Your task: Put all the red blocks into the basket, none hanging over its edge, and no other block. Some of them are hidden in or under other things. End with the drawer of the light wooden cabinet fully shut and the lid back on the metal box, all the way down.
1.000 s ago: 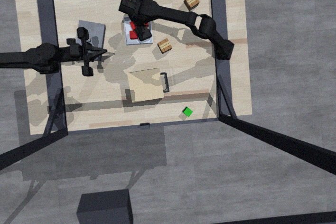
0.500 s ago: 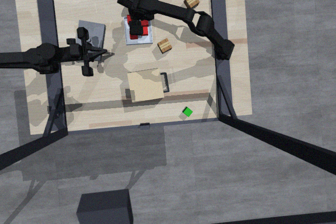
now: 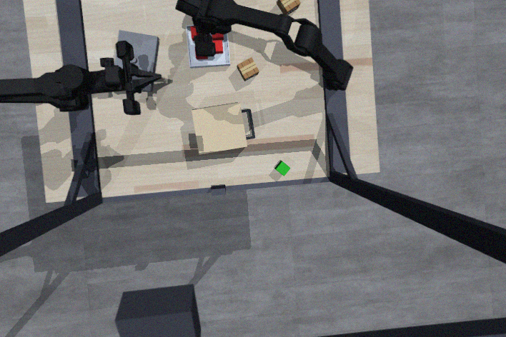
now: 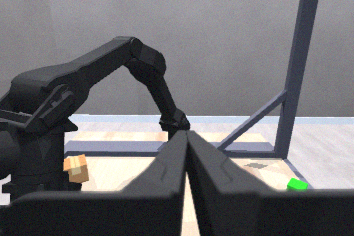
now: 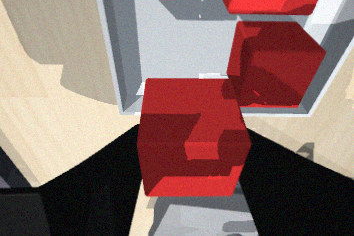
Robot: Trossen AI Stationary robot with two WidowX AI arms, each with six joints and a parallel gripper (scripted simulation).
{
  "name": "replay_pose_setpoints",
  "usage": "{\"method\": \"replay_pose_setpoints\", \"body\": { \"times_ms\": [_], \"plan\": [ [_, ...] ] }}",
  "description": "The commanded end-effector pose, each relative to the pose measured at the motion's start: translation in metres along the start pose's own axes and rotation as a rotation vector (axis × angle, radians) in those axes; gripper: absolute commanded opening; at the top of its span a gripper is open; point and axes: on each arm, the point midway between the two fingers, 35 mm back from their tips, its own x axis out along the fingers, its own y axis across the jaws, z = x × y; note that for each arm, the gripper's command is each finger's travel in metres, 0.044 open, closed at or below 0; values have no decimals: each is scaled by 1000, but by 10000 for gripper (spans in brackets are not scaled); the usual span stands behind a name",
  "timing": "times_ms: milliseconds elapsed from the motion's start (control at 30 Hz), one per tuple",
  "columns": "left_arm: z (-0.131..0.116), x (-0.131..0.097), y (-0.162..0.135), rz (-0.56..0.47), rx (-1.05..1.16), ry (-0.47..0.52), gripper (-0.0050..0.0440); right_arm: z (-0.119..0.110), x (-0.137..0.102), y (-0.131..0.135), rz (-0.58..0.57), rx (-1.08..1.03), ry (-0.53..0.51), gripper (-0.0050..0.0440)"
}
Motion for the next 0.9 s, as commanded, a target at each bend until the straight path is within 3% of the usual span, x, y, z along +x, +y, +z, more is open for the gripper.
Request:
{"method": "replay_pose_setpoints", "body": {
  "times_ms": [0,700,867],
  "plan": [
    [16,-1,-2,-9,5,-36,-50,-11,-22,4,23,-8,66,-50],
    [16,-1,-2,-9,5,-36,-50,-2,8,2,7,-10,44,-50],
    [16,-1,-2,-9,5,-36,-50,-8,-2,4,19,-12,71,-50]
  ]
}}
